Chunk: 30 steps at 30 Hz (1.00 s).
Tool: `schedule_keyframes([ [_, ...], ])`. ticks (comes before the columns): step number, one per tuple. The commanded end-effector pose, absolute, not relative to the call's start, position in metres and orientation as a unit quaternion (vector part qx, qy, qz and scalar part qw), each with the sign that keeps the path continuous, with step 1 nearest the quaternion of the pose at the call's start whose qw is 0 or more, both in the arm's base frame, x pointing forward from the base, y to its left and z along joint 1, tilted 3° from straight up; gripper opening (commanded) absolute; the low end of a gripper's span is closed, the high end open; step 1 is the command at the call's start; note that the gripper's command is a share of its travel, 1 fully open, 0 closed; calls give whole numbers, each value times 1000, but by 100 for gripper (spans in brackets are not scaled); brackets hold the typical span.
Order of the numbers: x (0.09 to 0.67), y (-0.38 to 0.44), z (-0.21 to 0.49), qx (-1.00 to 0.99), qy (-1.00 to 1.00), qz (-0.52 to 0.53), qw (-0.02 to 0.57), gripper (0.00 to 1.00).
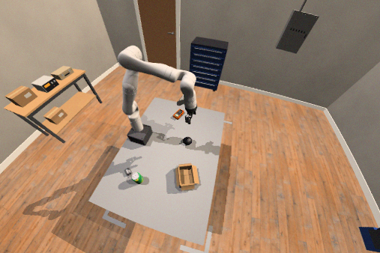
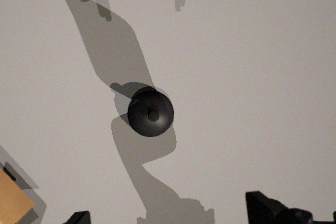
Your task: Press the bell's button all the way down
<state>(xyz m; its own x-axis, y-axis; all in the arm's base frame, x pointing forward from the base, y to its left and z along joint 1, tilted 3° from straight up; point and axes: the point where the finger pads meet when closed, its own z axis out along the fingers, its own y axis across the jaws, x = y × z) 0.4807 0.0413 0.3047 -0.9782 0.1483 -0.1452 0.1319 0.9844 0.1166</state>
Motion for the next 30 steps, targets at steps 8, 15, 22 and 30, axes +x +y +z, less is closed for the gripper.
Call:
schedule_keyframes([
  [8, 481, 41, 306, 71, 993, 53, 78, 100],
  [15, 481, 41, 306, 71, 993, 53, 78, 100],
  [22, 483, 43, 293, 70, 993, 50, 75, 100],
  [30, 491, 51, 225, 64, 996, 34, 60, 100],
])
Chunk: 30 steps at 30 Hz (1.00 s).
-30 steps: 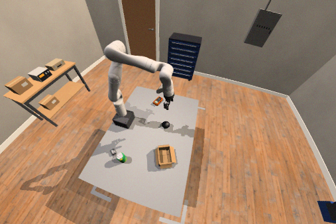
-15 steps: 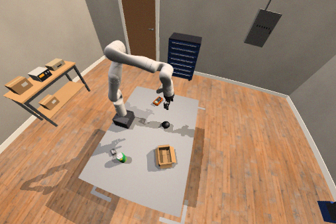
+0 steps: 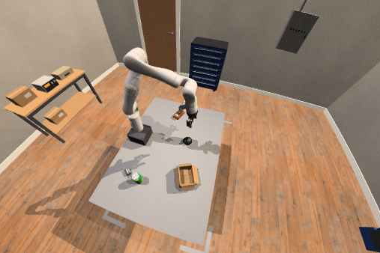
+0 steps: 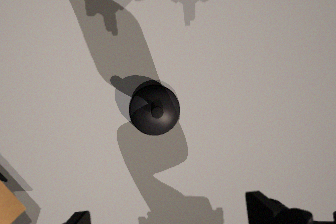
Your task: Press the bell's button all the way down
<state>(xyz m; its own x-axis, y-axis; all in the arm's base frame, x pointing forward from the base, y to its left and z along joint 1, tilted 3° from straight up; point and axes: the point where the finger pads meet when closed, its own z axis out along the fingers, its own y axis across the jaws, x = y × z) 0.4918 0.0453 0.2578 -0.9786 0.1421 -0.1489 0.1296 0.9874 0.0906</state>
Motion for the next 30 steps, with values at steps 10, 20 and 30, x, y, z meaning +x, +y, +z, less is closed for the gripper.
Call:
schedule_keyframes([
  [10, 488, 59, 161, 54, 997, 18, 46, 100],
  [20, 476, 66, 96, 40, 999, 4, 31, 100],
  [30, 468, 69, 69, 33, 999, -2, 25, 100],
])
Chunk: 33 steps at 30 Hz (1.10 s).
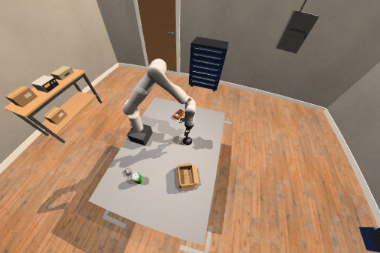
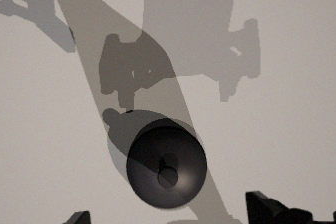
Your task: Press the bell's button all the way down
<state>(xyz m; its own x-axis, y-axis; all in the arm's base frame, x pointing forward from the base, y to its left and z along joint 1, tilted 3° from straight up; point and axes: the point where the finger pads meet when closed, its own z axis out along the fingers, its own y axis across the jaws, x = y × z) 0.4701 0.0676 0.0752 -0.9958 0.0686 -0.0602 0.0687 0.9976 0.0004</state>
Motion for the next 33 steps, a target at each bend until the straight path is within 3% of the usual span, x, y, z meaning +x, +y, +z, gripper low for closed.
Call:
schedule_keyframes([
  [1, 468, 69, 69, 33, 999, -2, 25, 100],
  [10, 468, 69, 69, 33, 999, -2, 25, 100],
  [11, 468, 69, 69, 33, 999, -2, 25, 10],
  [33, 468, 69, 69, 33, 999, -2, 25, 10],
])
